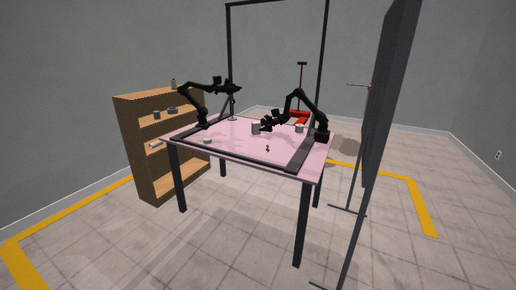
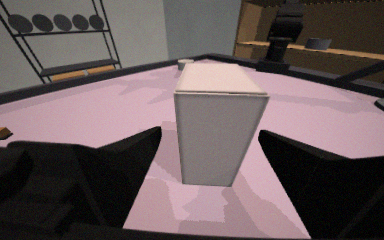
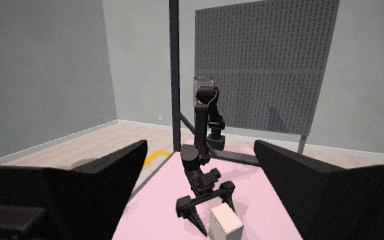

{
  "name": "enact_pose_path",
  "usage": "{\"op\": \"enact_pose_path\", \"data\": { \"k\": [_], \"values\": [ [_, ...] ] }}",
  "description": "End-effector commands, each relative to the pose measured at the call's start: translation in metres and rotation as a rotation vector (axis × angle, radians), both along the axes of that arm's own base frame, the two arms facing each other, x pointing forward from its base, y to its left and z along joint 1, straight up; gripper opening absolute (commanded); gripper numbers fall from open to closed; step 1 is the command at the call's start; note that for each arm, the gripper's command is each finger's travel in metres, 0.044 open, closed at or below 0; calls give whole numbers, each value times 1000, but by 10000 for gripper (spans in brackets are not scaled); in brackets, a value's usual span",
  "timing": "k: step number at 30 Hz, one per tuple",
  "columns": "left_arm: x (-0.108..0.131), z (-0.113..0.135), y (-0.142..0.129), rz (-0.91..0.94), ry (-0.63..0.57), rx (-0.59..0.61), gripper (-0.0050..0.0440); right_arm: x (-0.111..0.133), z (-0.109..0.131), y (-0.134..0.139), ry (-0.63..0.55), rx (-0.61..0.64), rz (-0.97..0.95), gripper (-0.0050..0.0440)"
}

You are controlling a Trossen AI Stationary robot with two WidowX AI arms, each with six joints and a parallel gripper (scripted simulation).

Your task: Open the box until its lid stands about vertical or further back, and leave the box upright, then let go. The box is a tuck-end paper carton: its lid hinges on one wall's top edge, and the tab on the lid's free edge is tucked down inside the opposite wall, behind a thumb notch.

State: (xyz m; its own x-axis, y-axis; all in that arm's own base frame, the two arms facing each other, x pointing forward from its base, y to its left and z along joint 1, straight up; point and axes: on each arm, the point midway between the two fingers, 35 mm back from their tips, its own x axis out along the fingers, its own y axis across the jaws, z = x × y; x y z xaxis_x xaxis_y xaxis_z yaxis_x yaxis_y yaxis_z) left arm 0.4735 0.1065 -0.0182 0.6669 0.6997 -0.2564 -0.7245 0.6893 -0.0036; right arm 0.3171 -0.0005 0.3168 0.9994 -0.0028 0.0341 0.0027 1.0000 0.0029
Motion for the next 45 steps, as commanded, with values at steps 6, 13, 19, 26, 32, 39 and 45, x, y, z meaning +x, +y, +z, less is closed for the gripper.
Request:
{"op": "enact_pose_path", "data": {
  "k": [6,13,19,26,32,39,45],
  "values": [
    [10,9,6,-2,-23,1,440,-1,6,0,-16,-3,3,440],
    [14,10,11,-2,-23,2,440,-1,6,0,-16,-3,3,440],
    [16,10,13,-2,-23,2,440,-1,6,0,-16,-3,3,440],
    [16,10,13,-2,-23,2,320,-1,6,0,-16,-3,3,440],
    [16,10,13,-2,-23,2,239,-1,6,0,-16,-3,3,440],
    [16,10,13,-2,-23,2,239,-1,6,0,-16,-3,3,440],
    [16,10,13,-2,-23,2,239,-1,6,0,-16,-3,3,440]
  ]
}}
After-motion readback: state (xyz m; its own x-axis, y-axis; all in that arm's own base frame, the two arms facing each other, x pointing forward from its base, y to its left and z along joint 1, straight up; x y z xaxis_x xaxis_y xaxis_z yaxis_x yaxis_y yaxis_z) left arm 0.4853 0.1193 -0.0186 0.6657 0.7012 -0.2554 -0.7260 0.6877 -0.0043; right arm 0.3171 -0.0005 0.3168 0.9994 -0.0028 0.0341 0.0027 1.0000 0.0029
